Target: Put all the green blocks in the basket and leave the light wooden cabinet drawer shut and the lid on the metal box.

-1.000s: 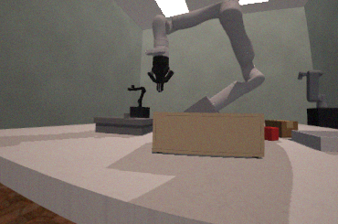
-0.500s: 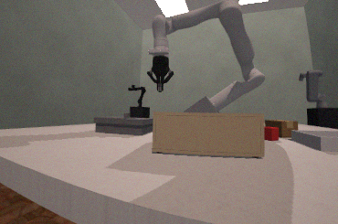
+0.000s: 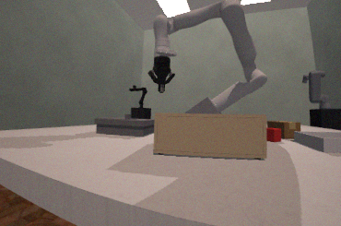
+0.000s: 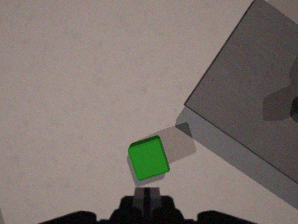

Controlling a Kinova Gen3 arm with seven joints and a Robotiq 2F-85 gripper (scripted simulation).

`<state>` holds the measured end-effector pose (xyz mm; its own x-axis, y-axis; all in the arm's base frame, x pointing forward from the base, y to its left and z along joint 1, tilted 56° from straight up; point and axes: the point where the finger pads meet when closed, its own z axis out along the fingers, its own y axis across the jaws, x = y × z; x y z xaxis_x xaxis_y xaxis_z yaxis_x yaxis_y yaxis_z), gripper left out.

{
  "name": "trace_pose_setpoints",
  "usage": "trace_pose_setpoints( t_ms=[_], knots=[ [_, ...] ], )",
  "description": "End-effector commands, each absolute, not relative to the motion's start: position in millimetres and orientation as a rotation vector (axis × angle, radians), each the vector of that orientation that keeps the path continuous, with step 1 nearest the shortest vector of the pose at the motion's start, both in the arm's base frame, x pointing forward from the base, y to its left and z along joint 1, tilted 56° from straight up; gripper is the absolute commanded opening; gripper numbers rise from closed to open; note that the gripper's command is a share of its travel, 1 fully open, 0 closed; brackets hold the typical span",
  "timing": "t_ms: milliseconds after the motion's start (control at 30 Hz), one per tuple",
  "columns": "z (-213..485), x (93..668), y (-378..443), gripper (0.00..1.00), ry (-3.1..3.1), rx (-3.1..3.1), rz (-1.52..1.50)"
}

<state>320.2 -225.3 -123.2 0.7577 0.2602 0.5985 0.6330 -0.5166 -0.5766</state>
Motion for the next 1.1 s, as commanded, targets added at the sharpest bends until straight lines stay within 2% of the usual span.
trace_pose_setpoints(
  t_ms=[0, 567, 600, 1067],
  knots=[
    [-122.7, 320.5, -226.4, 0.10, -0.811, -2.087, -0.644],
    [-122.5, 321.1, -226.9, 0.10, -1.006, -2.031, -0.739],
    [-122.5, 321.1, -226.9, 0.66, -1.006, -2.031, -0.739],
    [-122.5, 321.1, -226.9, 0.66, -1.006, -2.031, -0.739]
  ],
)
